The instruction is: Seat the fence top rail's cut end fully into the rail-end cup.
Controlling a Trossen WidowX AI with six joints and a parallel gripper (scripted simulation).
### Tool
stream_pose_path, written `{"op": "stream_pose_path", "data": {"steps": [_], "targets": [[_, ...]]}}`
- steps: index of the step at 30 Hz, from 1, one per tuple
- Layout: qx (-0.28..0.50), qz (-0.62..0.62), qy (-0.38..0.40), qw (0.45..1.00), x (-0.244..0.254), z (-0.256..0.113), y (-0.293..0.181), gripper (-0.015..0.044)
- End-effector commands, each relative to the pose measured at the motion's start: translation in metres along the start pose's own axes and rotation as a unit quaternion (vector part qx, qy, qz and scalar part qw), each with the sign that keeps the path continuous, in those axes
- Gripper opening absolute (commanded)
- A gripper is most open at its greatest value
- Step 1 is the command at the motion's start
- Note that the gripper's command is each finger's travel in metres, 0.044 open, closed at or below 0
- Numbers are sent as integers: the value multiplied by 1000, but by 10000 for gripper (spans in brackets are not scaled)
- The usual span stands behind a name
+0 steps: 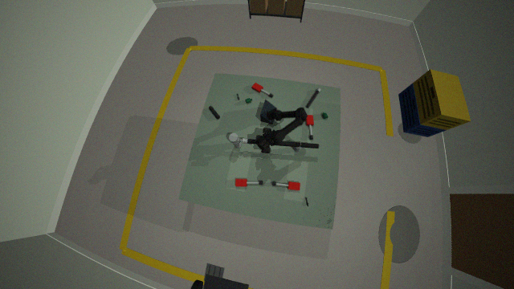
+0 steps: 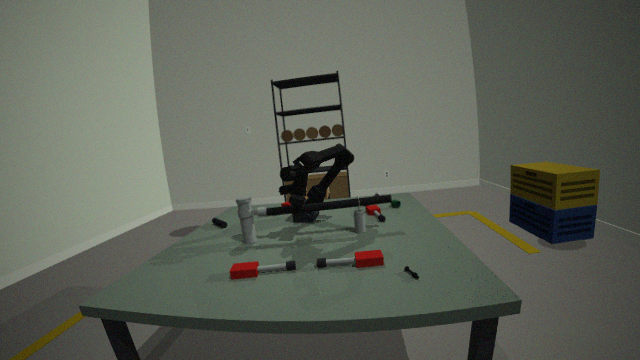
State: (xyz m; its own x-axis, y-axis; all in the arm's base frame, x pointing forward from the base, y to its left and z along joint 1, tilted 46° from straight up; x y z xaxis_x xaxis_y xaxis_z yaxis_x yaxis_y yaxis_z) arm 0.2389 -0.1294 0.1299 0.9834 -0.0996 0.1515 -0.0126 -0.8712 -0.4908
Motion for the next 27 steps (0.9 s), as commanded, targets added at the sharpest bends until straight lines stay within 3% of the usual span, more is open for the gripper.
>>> {"op": "stream_pose_path", "data": {"steps": [1, 27], "targets": [[-1, 0, 0, 1000, 0, 0, 1, 0], [-6, 0, 0, 1000, 0, -2, 4, 0]]}}
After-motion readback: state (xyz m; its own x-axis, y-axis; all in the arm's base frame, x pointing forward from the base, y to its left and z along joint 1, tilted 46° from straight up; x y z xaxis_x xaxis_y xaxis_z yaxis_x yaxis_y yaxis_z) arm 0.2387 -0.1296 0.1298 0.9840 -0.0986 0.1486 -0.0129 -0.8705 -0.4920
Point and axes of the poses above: the point midway between the two fingers, 35 mm back from their tips, its own z axis out along the fingers, its own x axis across the jaws, y = z × x, the point moved 5 cm from there along -z, back along the fingers, and after that the axes turned 1 degree about -z, right-handed, at the moved point
